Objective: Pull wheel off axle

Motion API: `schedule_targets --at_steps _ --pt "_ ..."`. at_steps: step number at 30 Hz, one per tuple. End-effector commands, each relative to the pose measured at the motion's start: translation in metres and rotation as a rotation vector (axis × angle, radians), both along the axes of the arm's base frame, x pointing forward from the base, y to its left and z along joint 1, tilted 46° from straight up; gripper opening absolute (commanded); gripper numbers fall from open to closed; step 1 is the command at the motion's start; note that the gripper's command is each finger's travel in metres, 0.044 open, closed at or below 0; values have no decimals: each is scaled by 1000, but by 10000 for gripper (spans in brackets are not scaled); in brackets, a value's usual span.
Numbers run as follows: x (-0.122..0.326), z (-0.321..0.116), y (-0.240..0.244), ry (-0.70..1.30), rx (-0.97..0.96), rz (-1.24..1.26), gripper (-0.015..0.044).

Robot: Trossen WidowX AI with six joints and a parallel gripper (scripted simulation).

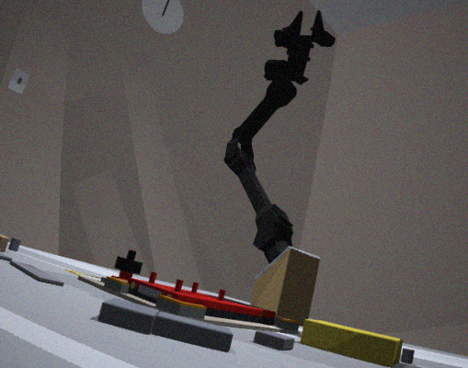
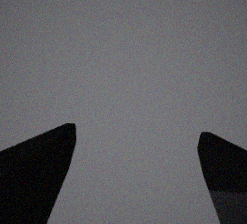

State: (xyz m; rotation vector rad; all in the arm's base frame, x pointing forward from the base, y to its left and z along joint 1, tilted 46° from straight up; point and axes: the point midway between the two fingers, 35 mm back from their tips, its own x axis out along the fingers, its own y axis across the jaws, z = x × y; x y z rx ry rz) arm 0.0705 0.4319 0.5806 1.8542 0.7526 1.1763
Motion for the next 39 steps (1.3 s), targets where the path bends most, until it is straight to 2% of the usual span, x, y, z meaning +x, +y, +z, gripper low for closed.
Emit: schedule_targets --at_steps 1,10,19,29,39 --pt "39 -34 10 40 -103 -89 300" --pt "116 -103 23 110 -322 -259 300" --pt "190 -178 8 177 -560 -413 300" --pt "267 -263 -37 327 -803 -597 300" --pt "328 -344 -111 533 -1025 -795 300"
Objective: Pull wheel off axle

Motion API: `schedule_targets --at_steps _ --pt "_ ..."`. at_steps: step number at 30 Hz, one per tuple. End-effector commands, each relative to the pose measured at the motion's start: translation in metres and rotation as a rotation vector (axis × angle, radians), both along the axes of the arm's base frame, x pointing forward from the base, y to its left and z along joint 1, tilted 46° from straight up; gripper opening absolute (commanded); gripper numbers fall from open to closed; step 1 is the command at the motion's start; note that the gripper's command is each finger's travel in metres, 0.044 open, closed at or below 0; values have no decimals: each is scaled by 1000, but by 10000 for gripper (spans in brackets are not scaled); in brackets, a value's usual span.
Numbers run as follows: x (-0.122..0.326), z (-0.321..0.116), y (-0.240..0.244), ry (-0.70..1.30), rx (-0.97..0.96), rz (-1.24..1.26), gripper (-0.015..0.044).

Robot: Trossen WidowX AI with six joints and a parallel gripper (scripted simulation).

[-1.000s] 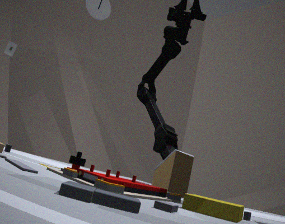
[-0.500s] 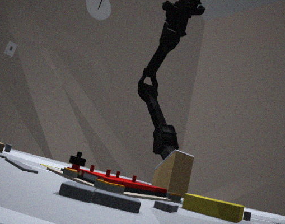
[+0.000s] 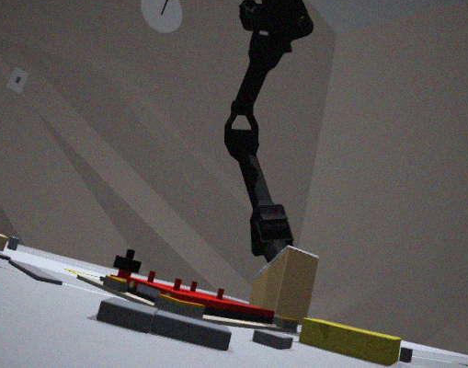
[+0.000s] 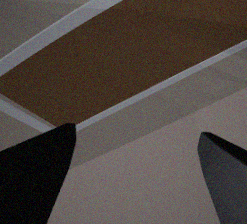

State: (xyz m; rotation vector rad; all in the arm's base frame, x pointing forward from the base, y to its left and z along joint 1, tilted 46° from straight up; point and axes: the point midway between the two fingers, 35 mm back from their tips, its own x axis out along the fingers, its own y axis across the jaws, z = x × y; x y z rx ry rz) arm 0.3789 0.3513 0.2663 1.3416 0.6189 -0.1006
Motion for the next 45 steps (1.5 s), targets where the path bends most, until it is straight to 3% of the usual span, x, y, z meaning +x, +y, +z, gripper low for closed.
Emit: schedule_targets --at_steps 1,18,35,45 --pt "24 -38 -39 86 -93 -116 300" --pt "58 -151 -214 442 -411 -535 300" --pt "-5 -225 -391 927 -732 -911 300" --pt "-15 -231 -402 974 -758 -936 300"
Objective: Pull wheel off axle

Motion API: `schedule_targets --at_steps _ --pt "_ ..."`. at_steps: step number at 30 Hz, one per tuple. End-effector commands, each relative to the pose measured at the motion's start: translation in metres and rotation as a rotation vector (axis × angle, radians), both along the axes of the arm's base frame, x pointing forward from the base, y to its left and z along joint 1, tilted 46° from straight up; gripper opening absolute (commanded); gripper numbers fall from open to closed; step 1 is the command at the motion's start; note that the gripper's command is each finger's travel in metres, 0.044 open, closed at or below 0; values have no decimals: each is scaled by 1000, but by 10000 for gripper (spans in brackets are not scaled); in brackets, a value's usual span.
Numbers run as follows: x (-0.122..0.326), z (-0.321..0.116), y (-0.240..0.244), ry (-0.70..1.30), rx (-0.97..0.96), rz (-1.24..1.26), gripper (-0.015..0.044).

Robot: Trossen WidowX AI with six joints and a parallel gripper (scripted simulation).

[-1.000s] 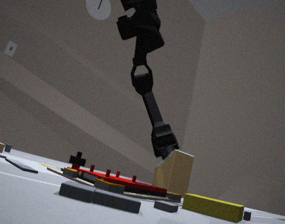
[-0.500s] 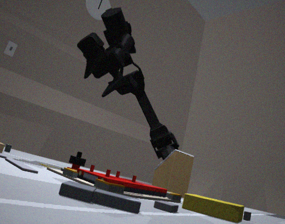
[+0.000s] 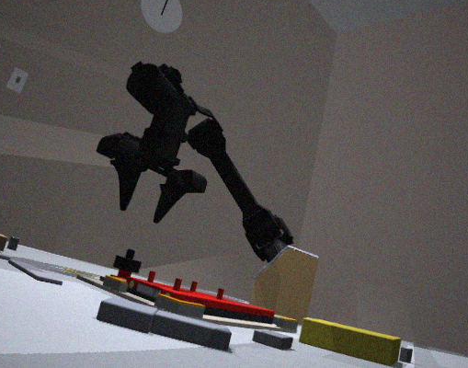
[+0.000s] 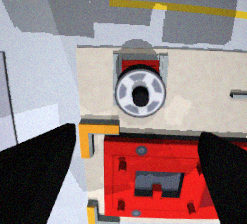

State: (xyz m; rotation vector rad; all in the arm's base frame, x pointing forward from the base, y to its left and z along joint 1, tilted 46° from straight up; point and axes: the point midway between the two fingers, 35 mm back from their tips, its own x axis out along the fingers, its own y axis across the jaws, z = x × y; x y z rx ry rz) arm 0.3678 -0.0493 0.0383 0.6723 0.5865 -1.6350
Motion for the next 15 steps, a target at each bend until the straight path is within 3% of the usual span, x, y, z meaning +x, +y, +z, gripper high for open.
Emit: schedule_targets --at_steps 1,15 --pt "-4 -4 0 13 -9 -8 300" --pt "-10 -48 -46 13 -11 -8 300"
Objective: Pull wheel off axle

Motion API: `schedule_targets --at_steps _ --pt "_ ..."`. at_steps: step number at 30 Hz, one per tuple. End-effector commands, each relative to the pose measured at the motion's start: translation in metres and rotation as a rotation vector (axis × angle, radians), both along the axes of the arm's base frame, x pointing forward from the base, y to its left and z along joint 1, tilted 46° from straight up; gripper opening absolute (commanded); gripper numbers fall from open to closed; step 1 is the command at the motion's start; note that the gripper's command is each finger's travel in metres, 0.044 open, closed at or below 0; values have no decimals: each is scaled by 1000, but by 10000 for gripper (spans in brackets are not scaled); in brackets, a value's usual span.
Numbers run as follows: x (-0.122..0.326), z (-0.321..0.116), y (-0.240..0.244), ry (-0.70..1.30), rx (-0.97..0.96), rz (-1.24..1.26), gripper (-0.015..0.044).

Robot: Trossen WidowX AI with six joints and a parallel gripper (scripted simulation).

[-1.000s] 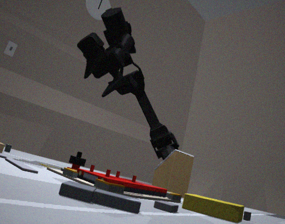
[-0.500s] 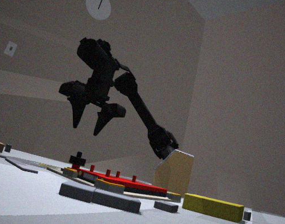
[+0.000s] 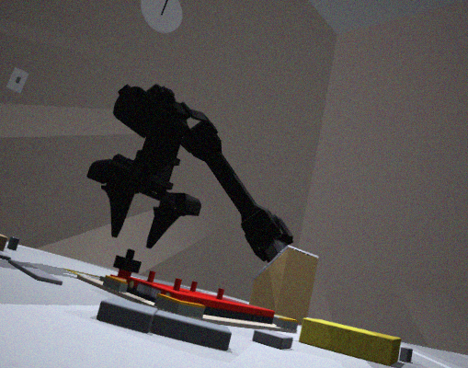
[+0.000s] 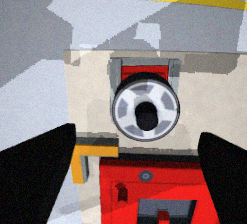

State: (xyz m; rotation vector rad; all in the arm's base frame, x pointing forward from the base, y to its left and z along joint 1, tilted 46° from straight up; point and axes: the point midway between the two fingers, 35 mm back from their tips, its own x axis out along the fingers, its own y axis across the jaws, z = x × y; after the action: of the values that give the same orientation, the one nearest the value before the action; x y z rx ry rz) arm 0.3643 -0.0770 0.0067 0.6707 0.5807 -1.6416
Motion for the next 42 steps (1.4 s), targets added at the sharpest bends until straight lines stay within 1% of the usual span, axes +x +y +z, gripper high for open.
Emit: schedule_targets --at_steps 1,9,13,21,26,27,42 --pt "-7 -19 -22 13 -6 -2 300" --pt "-9 -22 -26 13 -7 -3 300" --pt "-8 -20 -24 8 -4 -8 195" --pt "-8 -20 -24 8 -4 -8 142" --pt "-8 -19 -23 8 -4 -7 10" --pt "-8 -19 -23 8 -4 -7 0" --pt "-7 -16 -19 9 -4 -7 0"
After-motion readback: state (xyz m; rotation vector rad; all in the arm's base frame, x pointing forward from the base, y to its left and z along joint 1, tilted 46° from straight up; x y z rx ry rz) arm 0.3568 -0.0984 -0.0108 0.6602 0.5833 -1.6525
